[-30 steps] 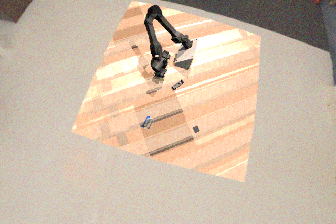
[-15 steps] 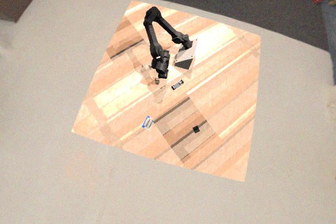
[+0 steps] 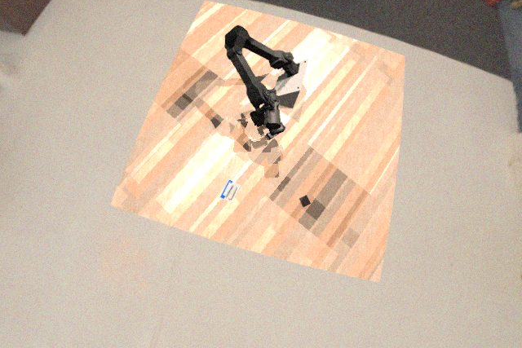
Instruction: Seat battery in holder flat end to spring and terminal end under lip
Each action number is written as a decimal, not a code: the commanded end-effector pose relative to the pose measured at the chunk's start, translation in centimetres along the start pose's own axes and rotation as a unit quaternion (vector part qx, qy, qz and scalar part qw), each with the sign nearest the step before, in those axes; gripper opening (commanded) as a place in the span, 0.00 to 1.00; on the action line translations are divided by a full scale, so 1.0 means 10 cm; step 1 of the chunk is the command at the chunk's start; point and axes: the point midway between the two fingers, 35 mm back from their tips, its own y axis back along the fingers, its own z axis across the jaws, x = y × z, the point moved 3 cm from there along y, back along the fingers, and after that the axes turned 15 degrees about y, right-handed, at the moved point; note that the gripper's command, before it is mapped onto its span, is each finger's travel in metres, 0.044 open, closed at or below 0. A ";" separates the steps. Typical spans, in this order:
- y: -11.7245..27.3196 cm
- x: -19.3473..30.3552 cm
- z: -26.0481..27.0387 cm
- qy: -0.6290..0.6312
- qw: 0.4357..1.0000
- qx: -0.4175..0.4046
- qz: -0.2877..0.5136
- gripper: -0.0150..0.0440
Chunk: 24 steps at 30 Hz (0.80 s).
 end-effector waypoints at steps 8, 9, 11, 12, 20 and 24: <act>0.05 0.17 0.44 0.131 0.991 0.002 -0.007 0.36; 0.05 0.17 0.44 0.132 0.991 0.002 -0.008 0.36; 0.01 0.17 0.45 0.132 0.991 0.001 -0.017 0.36; -0.01 0.16 0.45 0.133 0.991 0.001 -0.025 0.36; -0.19 0.16 0.47 0.135 0.988 0.001 -0.077 0.36; -0.27 0.16 0.45 0.135 0.986 0.002 -0.100 0.36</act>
